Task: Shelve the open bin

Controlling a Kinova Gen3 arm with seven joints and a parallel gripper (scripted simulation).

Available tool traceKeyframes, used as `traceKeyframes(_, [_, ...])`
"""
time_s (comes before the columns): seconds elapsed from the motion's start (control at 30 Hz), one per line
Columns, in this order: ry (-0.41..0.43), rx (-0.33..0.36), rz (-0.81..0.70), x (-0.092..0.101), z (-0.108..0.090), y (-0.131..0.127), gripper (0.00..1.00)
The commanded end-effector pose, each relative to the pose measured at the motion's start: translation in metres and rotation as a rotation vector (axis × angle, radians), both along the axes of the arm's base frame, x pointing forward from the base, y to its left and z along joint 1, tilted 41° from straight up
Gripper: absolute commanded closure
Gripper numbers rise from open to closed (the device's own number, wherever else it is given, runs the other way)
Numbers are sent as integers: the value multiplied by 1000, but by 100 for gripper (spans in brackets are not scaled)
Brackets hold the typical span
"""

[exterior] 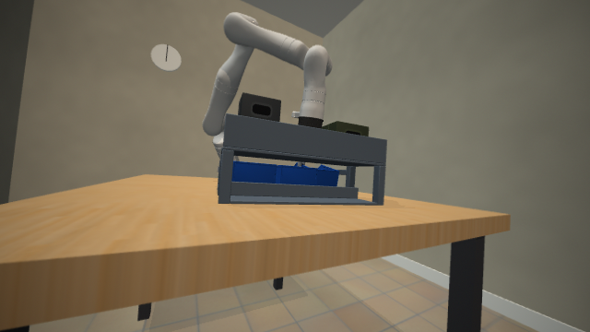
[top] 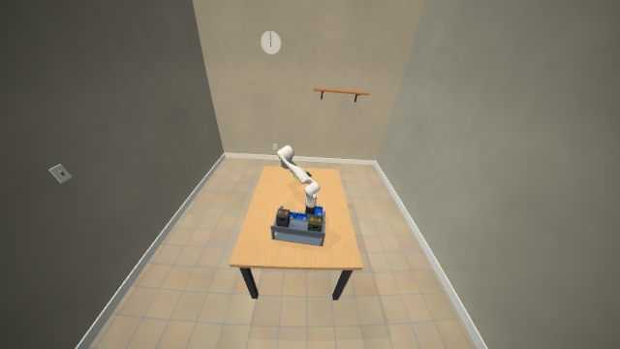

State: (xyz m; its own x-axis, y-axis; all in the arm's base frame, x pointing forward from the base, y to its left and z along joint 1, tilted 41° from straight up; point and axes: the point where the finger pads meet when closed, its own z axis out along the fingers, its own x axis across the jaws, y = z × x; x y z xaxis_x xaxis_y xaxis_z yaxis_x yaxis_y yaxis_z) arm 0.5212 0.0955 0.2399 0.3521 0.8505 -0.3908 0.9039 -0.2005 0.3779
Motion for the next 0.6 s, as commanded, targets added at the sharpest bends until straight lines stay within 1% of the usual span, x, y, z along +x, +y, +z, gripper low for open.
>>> traceKeyframes(0.0, [-2, 1, 3, 0, 1, 1, 100])
traceKeyframes(0.57, [-7, -1, 5, 2, 2, 1, 100])
